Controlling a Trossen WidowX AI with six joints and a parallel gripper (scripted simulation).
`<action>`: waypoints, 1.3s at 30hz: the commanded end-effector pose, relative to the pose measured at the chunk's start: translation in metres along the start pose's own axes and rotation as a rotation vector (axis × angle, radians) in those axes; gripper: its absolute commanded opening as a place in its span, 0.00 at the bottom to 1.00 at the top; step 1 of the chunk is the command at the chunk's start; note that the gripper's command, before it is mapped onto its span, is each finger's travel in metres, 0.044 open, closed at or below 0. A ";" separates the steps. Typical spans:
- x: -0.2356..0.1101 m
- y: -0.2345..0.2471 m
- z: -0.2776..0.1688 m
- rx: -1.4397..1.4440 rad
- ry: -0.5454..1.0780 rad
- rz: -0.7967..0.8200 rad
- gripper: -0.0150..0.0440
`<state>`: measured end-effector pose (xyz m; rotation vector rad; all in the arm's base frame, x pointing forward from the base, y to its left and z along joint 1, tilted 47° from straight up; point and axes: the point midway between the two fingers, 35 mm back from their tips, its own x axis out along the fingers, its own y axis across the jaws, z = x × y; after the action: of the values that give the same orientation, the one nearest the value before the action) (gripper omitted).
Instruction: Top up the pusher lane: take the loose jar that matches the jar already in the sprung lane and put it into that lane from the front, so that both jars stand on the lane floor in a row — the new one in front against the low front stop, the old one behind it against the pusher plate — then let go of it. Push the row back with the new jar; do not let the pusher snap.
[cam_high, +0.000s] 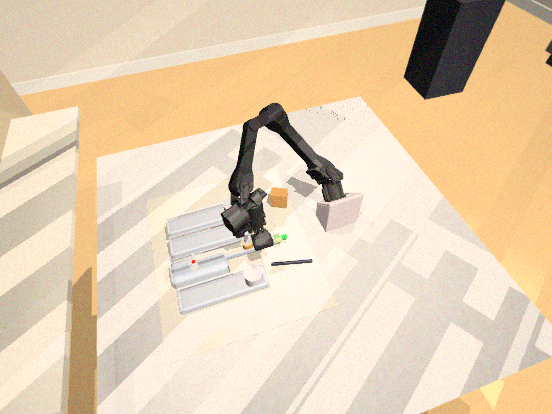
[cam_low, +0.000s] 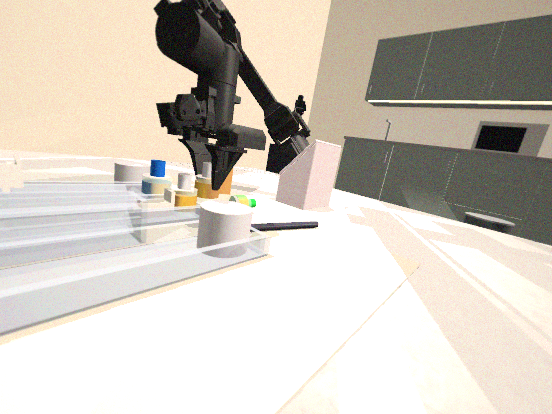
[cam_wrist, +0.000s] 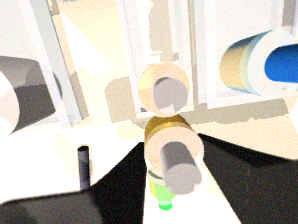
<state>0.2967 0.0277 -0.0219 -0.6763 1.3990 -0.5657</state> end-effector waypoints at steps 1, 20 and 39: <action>-0.001 -0.001 0.005 0.002 -0.009 -0.003 0.25; -0.001 -0.001 0.013 0.002 -0.009 -0.003 0.25; -0.002 -0.001 0.021 0.003 -0.009 -0.003 0.25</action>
<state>0.3055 0.0280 -0.0218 -0.6942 1.4223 -0.5617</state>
